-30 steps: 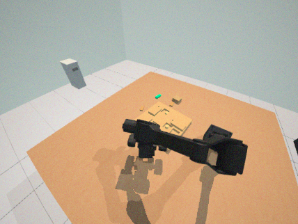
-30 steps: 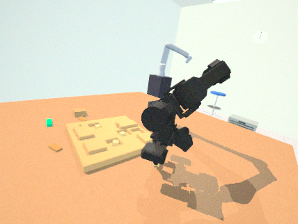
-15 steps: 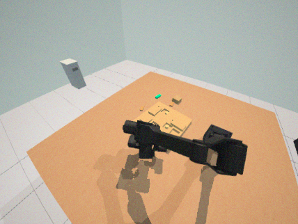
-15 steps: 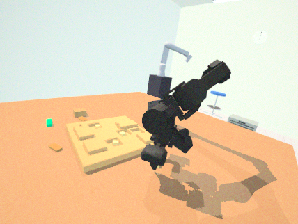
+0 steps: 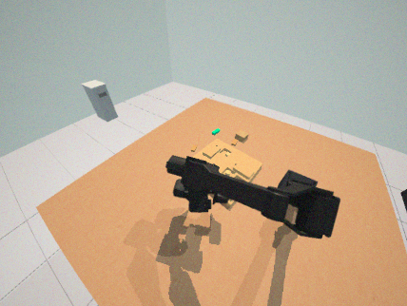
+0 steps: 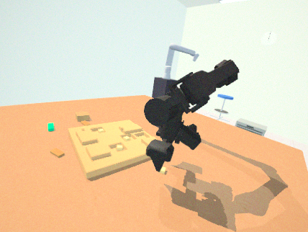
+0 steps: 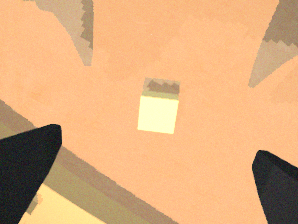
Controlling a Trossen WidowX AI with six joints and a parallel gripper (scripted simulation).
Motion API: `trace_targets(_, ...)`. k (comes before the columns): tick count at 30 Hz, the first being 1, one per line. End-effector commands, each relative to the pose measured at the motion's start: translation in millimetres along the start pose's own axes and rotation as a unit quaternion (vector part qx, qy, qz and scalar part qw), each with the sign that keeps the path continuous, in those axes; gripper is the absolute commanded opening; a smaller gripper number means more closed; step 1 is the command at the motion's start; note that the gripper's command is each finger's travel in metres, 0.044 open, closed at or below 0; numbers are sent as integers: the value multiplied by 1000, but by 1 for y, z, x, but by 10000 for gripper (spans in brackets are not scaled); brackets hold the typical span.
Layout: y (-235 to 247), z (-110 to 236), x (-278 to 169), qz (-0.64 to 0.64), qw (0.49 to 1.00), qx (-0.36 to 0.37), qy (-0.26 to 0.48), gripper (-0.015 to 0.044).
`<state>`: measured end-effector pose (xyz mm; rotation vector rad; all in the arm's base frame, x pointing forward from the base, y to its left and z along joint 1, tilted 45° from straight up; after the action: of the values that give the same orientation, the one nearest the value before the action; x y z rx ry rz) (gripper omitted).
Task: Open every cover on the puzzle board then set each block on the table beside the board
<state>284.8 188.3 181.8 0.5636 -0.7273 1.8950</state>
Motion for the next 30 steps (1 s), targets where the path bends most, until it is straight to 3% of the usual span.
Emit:
trace_targets(1, 0, 13, 1, 1, 1000, 0, -2, 440)
trace_targets(13, 3, 46, 2, 1, 1000, 1, -2, 440)
trace_targets(22, 9, 45, -41, -183, 983, 1, 8, 204)
trace_targets(30, 22, 46, -85, -378, 926, -1, 14, 0)
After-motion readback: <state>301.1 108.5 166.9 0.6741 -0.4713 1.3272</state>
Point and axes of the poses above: the point midway between the two fingers, 35 mm back from their tips, its own z axis back along the fingers, its own y axis across the jaws, x = y × z, the point moved 1 cm from there along z, back along the fingers, and after that the axes turned 6 degrees about -z, right-handed, at the moved point
